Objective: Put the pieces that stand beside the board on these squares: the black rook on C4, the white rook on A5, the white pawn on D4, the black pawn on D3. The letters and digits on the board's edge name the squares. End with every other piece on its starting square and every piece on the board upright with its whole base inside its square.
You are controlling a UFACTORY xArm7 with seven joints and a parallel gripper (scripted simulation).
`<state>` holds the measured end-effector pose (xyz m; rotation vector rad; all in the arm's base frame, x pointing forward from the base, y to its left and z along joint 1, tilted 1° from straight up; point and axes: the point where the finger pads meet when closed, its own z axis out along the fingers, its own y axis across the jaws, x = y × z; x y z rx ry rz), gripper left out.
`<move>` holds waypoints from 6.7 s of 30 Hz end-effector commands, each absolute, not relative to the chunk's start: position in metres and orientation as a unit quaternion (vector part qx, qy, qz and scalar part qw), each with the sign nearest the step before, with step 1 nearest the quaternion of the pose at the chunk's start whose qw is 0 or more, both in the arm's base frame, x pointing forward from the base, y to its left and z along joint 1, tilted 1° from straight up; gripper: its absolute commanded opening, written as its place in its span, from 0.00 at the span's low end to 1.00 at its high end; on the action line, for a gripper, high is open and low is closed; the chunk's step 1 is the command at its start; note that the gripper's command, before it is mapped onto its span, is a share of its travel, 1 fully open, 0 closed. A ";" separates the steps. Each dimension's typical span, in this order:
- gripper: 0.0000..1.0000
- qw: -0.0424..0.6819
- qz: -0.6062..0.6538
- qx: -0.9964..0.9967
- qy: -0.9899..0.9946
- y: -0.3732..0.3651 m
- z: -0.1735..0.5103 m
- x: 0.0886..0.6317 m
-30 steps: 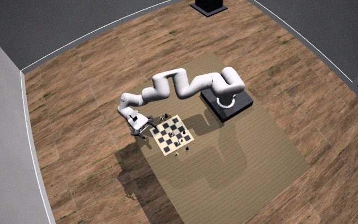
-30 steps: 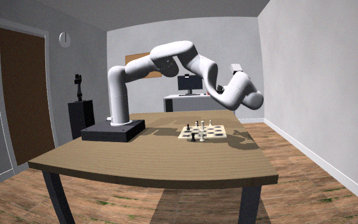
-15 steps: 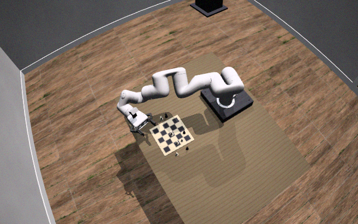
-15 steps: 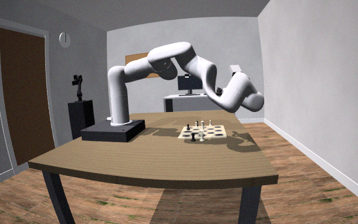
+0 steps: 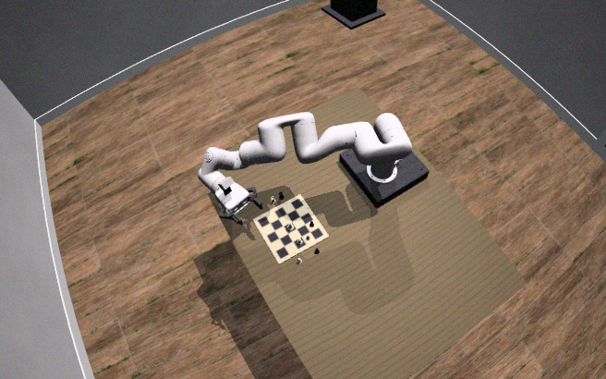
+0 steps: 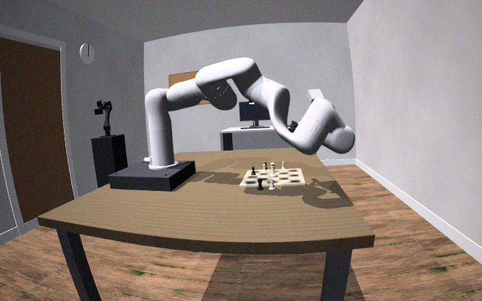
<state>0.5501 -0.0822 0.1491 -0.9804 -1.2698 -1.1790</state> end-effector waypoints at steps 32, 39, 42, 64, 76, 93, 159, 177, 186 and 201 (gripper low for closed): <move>1.00 0.505 -0.504 -0.443 -0.544 -0.155 0.117 0.521; 1.00 0.484 -0.506 -0.464 -0.543 -0.196 0.096 0.498; 1.00 0.484 -0.506 -0.464 -0.543 -0.196 0.096 0.498; 1.00 0.484 -0.506 -0.464 -0.543 -0.196 0.096 0.498; 1.00 0.468 -0.507 -0.485 -0.538 -0.228 0.077 0.476; 1.00 0.441 -0.507 -0.530 -0.517 -0.290 0.036 0.420; 1.00 0.442 -0.499 -0.539 -0.515 -0.301 0.045 0.410; 1.00 0.442 -0.499 -0.539 -0.515 -0.301 0.116 0.409; 1.00 0.449 -0.498 -0.532 -0.517 -0.301 0.116 0.410; 1.00 0.435 -0.480 -0.578 -0.496 -0.296 0.114 0.410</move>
